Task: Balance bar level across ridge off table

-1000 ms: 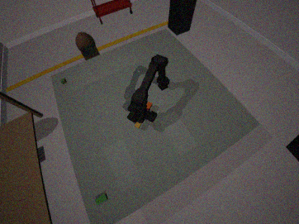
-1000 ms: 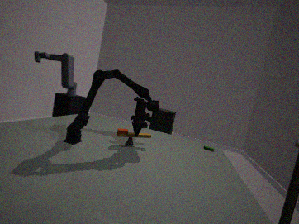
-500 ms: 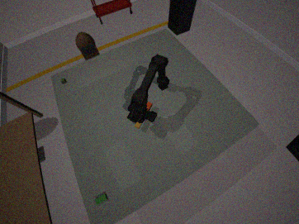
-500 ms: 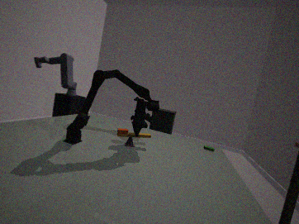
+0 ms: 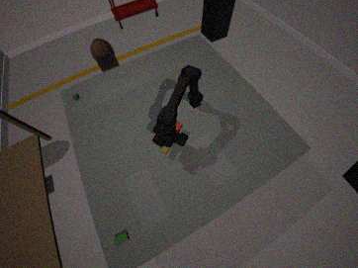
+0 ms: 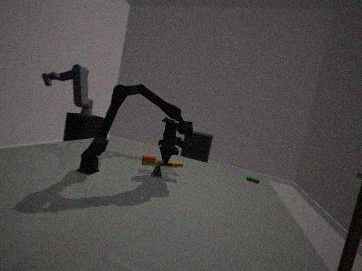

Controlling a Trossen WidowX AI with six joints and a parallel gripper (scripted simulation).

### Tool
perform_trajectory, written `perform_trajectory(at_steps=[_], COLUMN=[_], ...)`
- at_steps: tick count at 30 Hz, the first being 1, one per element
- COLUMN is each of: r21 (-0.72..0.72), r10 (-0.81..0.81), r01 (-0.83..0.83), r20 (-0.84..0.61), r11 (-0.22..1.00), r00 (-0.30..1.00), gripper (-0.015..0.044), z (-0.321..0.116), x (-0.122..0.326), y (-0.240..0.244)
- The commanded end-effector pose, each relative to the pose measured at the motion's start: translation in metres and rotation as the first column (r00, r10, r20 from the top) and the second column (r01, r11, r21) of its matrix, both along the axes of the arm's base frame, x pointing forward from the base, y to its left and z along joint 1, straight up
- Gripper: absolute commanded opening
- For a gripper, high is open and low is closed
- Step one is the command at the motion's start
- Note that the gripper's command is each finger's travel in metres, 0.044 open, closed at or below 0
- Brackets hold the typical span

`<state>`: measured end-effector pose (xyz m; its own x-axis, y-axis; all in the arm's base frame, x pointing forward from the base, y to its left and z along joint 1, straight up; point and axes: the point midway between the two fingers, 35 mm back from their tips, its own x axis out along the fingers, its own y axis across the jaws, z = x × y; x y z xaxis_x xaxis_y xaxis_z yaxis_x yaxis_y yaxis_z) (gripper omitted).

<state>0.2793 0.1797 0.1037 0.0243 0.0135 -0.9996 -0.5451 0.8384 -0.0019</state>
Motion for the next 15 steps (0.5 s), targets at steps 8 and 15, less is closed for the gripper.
perform_trajectory(at_steps=[8,15], r21=[0.001,0.001], r10=[-0.002,-0.002], r01=[0.002,0.002], r20=[-0.002,-0.002], r11=[1.000,1.000], r00=[1.000,1.000], gripper=[0.0000,0.0000], z=[-0.0026,-0.0031], x=[-0.0002,-0.0001], y=[0.0002,0.0003])
